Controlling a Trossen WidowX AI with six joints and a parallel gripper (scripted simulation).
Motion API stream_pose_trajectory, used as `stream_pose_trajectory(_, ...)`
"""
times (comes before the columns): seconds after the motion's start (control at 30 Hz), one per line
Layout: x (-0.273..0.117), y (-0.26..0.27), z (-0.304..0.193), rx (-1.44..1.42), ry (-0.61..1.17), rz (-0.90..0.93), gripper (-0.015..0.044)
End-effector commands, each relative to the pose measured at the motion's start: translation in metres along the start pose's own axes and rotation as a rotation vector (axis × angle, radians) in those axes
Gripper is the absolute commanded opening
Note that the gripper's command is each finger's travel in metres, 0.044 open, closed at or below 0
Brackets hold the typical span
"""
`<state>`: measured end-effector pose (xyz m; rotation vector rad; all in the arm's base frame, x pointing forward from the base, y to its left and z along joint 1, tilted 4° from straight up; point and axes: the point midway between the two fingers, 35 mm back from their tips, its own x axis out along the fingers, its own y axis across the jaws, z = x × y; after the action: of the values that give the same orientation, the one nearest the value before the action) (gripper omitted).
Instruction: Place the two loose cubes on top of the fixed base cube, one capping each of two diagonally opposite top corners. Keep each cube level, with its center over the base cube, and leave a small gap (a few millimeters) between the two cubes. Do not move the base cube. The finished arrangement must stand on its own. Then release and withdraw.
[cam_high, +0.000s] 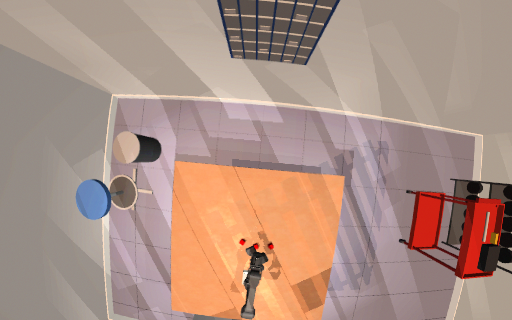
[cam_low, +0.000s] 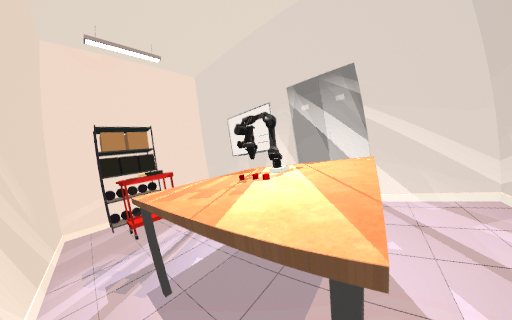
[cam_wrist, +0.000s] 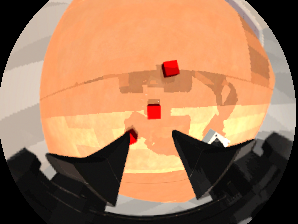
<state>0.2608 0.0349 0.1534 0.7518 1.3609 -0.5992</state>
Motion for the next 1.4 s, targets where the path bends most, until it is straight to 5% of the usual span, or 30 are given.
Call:
stream_pose_trajectory(0.0,0.005,-0.009,0.001,0.002,0.016,-0.046,0.0265)
stream_pose_trajectory(0.4,0.066,-0.011,0.000,0.002,0.016,-0.046,0.0265)
stream_pose_trajectory(1.37,0.108,-0.013,-0.001,0.002,0.016,-0.046,0.0265)
